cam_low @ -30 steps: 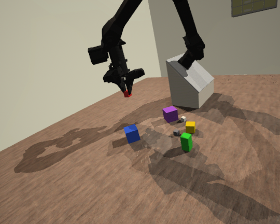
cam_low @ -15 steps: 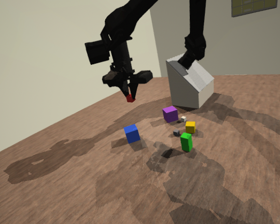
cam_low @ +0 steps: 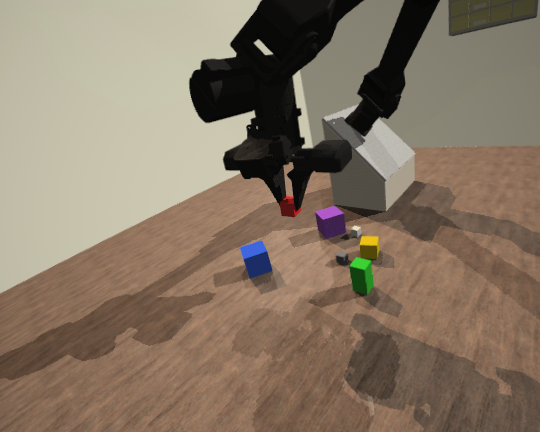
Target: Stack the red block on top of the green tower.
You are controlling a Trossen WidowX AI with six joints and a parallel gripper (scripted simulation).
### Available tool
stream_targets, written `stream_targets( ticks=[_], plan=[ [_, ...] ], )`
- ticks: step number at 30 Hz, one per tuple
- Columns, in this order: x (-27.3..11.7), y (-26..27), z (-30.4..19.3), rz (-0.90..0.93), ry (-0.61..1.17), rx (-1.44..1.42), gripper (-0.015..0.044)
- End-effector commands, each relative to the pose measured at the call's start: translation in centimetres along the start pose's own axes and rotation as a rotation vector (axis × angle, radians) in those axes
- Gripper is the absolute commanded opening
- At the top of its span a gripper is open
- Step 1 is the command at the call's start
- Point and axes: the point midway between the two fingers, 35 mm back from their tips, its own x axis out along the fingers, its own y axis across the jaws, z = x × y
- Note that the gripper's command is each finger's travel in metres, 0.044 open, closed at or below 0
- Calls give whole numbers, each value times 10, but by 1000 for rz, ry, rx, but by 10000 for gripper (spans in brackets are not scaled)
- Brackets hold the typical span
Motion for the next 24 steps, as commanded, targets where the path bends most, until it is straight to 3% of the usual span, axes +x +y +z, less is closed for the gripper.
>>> stream_targets(
  ticks=[1, 10, 24],
  plan=[
    [-3, 32, 7, 18, -13, 2, 0],
    [-7, 106, 11, 74, -21, 7, 0],
    [33, 109, 12, 77, -22, 7, 0]
  ],
)
